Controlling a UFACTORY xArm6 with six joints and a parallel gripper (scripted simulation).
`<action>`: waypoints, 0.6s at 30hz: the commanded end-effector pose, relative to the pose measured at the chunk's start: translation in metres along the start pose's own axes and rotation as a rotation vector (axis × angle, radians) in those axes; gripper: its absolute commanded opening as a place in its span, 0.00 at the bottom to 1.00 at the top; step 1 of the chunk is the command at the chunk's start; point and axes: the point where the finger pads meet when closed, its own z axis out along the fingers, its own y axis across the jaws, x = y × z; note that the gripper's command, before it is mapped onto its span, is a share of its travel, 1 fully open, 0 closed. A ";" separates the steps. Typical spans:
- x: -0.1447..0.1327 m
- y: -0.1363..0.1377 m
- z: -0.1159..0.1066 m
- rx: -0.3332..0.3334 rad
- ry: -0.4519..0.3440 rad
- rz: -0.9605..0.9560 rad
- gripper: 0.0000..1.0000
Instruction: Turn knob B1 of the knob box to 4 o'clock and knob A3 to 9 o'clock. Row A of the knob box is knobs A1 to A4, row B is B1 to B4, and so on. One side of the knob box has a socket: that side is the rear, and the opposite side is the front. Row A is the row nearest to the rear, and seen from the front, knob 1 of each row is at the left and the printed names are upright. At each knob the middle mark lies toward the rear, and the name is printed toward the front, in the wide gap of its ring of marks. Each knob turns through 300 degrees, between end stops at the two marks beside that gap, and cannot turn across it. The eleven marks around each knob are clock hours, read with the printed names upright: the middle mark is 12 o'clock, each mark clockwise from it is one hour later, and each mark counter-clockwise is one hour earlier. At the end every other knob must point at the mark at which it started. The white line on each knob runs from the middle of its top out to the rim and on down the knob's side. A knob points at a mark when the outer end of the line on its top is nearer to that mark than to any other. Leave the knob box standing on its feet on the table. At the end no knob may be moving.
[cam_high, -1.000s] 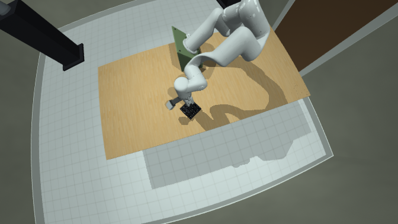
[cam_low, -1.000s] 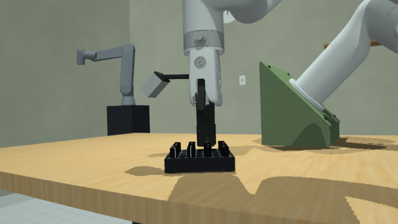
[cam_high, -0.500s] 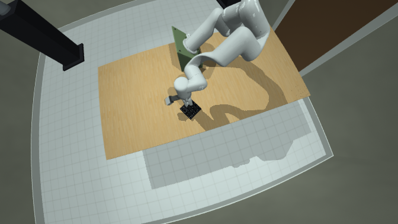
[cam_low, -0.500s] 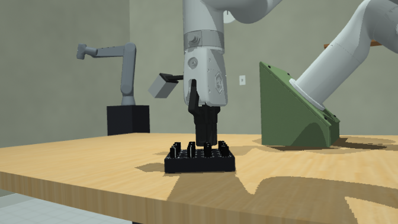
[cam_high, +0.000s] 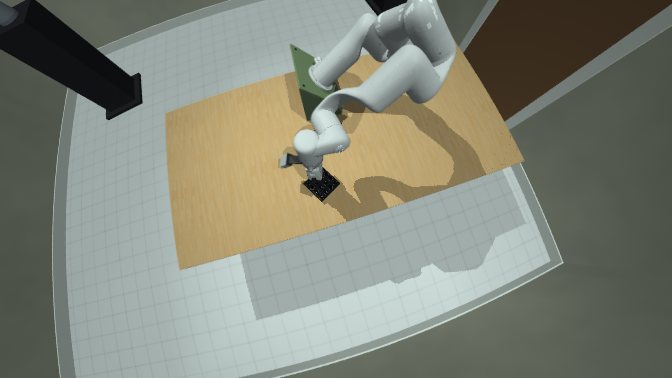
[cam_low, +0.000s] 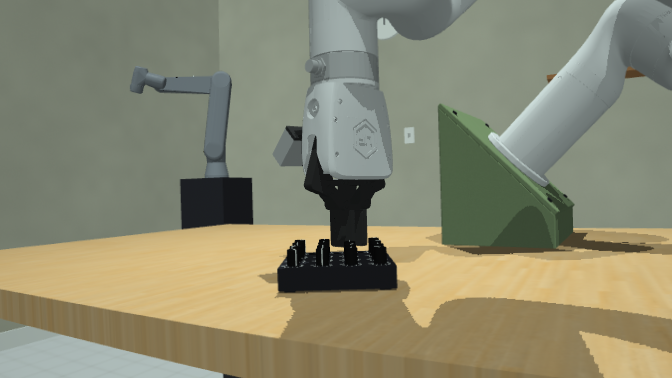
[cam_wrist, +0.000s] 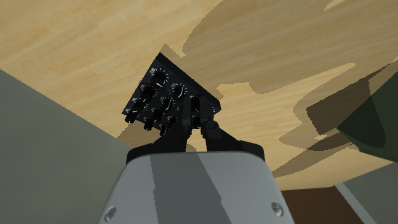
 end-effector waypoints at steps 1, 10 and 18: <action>0.000 -0.001 -0.001 -0.002 0.003 0.113 0.08; 0.000 -0.001 -0.001 -0.002 0.003 0.295 0.08; 0.000 -0.001 -0.001 -0.001 0.003 0.480 0.08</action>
